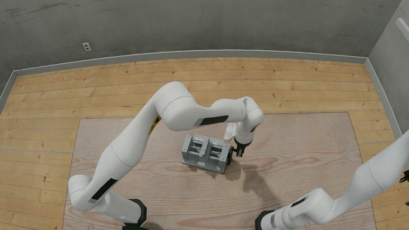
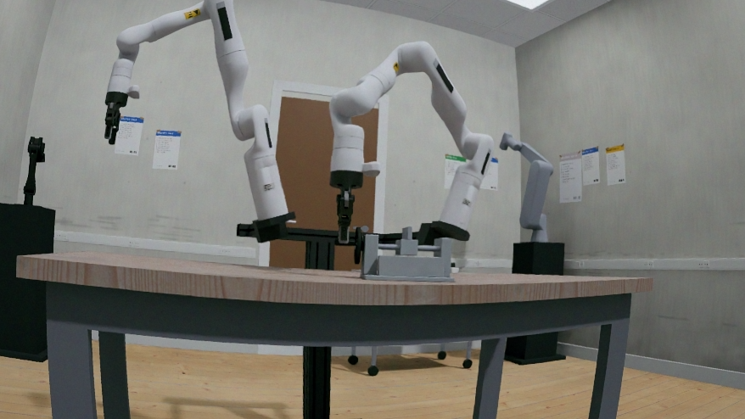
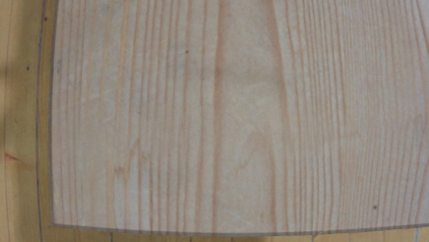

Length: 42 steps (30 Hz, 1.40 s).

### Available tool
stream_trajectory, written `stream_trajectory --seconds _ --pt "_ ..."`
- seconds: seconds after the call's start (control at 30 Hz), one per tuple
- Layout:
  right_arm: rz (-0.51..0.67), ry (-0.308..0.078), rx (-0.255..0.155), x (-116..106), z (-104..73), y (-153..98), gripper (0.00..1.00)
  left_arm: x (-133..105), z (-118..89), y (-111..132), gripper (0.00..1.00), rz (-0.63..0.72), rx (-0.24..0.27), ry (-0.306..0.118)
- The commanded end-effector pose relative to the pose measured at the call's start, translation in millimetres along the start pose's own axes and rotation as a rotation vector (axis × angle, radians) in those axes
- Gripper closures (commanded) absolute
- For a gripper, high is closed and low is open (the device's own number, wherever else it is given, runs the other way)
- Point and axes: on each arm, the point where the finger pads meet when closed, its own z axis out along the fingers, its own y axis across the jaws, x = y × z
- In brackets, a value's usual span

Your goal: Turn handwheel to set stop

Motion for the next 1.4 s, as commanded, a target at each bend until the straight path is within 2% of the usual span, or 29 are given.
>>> stream_trajectory --seconds 0.0,1.37 --pt "-0.012 0.005 0.004 0.7 -0.7 -1.4 0.002 0.5 2.4 0.8 0.842 0.007 -0.001 0.001" --pt "-0.012 0.005 0.004 0.7 -0.7 -1.4 0.002 0.1 13.9 -0.9 0.842 0.008 -0.001 -0.001"
